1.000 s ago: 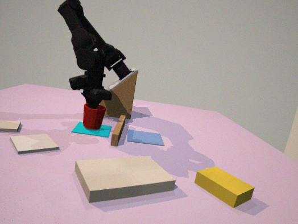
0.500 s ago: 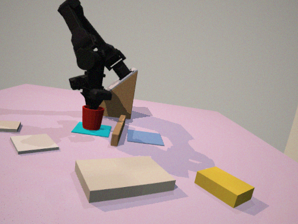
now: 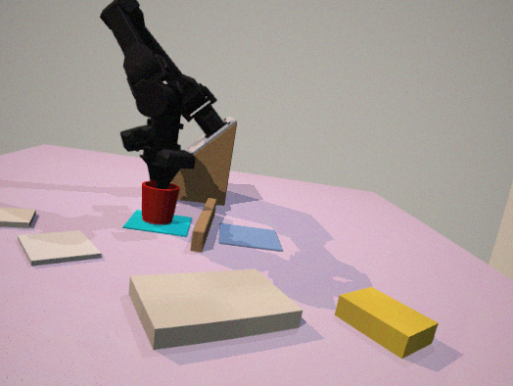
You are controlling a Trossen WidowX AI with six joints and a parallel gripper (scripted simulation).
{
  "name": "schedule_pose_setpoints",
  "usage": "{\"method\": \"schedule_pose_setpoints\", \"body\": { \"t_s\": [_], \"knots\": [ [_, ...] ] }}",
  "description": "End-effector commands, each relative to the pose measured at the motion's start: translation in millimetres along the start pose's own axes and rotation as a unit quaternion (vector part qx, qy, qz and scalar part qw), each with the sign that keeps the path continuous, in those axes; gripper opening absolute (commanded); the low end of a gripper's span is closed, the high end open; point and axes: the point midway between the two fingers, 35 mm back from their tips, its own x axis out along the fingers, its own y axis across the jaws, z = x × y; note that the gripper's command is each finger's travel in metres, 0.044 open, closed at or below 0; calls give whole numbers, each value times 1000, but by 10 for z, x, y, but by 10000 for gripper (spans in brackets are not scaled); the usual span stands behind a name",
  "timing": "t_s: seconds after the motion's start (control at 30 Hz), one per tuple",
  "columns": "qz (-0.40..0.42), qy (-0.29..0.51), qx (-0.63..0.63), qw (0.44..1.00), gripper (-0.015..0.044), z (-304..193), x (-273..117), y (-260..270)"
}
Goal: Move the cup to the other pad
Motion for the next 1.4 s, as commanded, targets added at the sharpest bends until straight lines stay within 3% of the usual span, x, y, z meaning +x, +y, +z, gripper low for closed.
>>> {"method": "schedule_pose_setpoints", "body": {
  "t_s": [0.0,1.1,1.37],
  "knots": [
    [4,-3,6,1000,128,29,-78,14],
    [4,-1,2,1000,128,-73,-442,12],
    [2,3,-3,1000,338,-77,-399,15]
  ]
}}
